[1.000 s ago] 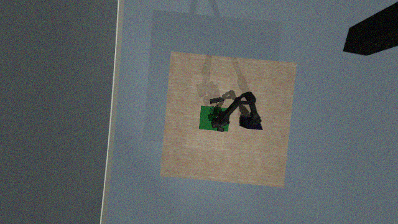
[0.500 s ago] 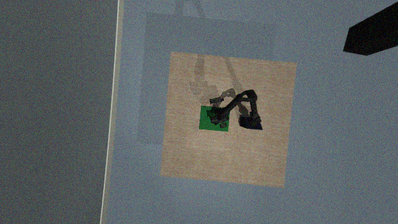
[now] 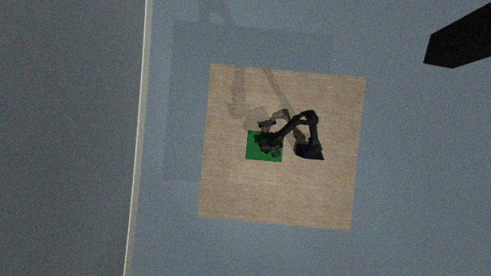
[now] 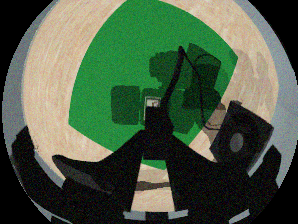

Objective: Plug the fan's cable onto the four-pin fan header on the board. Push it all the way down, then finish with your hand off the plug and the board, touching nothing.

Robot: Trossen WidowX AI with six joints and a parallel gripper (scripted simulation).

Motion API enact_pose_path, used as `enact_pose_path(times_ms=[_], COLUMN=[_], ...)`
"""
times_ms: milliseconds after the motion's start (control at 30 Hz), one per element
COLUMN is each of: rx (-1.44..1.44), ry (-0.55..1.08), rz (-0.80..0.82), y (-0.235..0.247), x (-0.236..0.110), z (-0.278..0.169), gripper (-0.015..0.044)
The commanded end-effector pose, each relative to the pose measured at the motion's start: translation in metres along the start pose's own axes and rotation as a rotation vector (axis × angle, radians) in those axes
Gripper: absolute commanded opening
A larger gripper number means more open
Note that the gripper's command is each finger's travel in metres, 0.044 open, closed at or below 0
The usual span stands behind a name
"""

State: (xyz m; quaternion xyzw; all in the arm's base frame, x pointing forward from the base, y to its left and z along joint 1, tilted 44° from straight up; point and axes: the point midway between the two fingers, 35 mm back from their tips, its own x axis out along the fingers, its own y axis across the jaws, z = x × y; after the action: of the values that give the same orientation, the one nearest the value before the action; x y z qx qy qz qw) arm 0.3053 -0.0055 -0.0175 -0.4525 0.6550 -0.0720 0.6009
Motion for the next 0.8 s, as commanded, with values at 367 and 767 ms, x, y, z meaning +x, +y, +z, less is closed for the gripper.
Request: enact_pose_path(times_ms=[367, 767], rx=[-0.007, -0.007], ry=[0.001, 0.002], rz=[-0.003, -0.004], y=[0.001, 0.000], x=[0.000, 0.022], z=[-0.005, -0.005], gripper=[0.0000, 0.0000])
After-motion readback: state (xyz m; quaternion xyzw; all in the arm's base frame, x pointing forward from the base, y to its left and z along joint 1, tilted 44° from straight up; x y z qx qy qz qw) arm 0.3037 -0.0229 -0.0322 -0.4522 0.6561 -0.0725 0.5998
